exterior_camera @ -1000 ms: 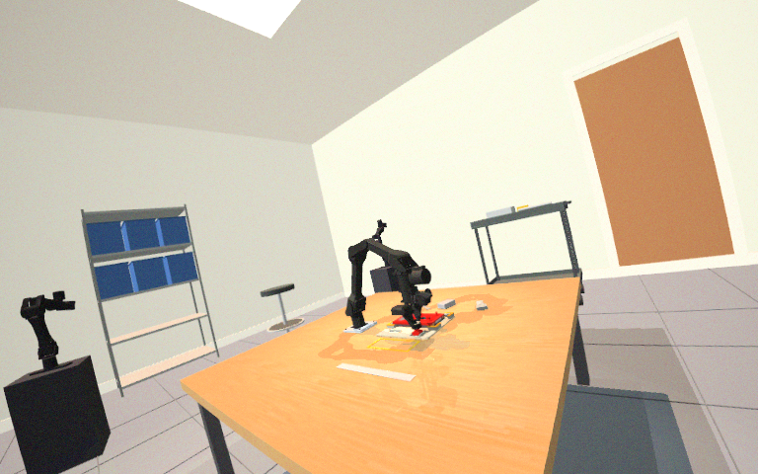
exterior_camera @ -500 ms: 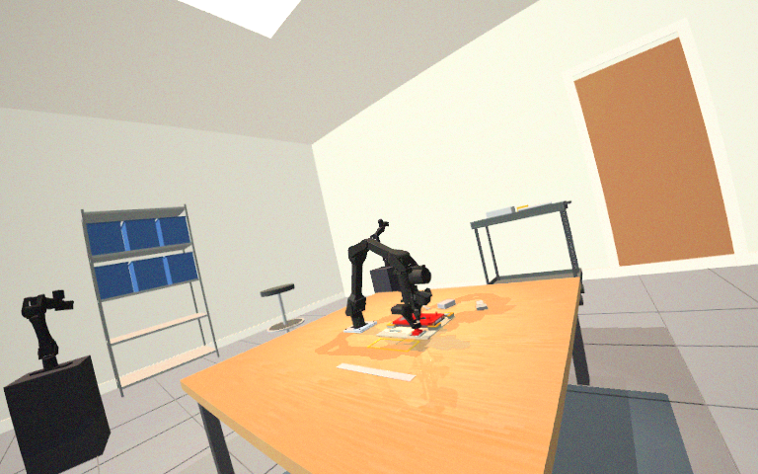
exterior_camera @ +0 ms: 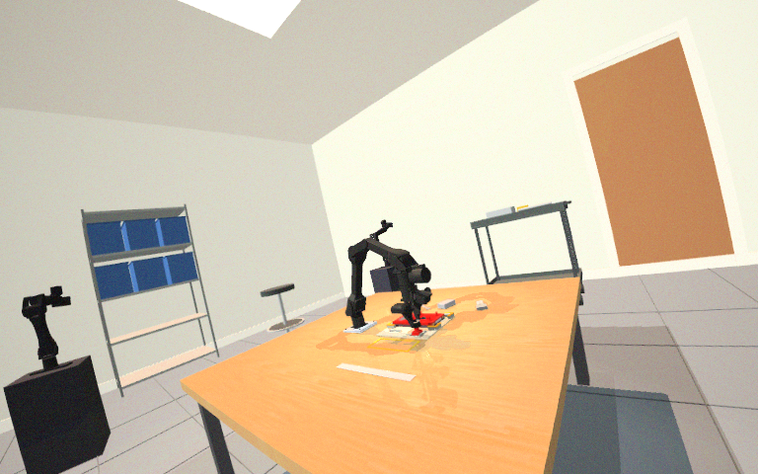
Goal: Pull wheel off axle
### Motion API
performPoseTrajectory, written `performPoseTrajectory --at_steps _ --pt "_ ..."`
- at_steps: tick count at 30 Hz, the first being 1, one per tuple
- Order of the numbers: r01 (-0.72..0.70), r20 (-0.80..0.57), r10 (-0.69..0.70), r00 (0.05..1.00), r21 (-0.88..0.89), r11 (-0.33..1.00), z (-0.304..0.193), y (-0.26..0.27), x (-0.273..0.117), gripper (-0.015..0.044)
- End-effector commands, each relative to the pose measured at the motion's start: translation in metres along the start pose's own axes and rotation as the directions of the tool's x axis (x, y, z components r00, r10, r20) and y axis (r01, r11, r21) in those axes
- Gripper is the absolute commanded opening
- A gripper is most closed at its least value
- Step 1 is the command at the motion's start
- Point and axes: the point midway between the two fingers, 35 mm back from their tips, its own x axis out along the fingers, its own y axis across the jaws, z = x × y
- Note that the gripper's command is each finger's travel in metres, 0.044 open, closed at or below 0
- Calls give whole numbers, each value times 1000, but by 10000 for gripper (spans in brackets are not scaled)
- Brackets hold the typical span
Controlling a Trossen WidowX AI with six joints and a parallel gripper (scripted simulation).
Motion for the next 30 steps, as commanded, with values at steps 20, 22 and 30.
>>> performPoseTrajectory --at_steps 20,22,30 --pt "2 7 -2 1000 0 1000 1 0 -11 0" --pt "2 7 -2 1000 0 1000 1 0 -12 0" --pt "3 7 -3 1000 0 1000 1 0 -14 0"
